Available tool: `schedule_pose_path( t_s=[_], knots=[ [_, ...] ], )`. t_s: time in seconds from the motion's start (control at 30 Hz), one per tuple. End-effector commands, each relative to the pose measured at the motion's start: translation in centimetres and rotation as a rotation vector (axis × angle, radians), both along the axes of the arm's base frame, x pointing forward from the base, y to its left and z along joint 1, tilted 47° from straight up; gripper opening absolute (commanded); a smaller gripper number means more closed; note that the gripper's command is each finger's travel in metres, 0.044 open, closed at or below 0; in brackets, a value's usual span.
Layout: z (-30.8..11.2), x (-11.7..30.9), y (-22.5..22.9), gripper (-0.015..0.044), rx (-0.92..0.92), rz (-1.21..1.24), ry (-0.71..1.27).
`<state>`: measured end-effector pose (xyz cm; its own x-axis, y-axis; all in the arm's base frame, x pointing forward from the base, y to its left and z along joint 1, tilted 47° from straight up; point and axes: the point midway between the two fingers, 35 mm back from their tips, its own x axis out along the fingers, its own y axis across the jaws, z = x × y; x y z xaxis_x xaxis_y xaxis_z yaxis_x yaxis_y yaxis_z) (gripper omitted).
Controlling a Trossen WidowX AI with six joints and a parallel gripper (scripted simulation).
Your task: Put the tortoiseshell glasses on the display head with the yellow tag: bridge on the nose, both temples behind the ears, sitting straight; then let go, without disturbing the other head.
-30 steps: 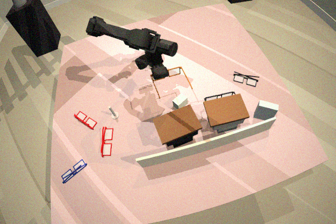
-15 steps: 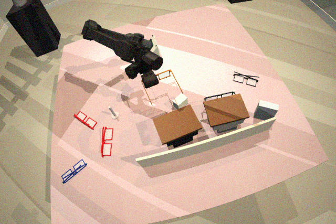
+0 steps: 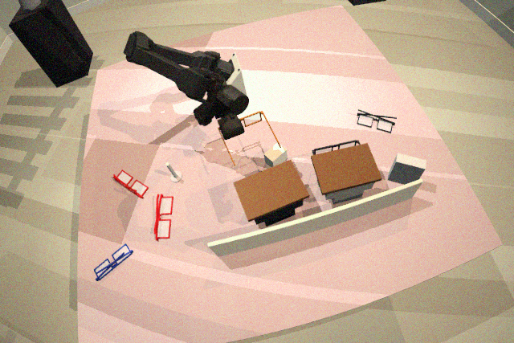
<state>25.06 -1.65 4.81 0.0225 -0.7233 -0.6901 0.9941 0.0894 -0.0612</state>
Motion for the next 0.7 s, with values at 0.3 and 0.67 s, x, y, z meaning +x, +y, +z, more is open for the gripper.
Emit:
schedule_pose_path(
  t_s=[0.3, 0.67],
  knots=[
    [-1.1, 0.0, -1.5, 0.0, -0.009, 0.003, -0.001],
    [-1.5, 0.3, -2.2, 0.0, -0.009, 0.003, -0.001]
  ],
)
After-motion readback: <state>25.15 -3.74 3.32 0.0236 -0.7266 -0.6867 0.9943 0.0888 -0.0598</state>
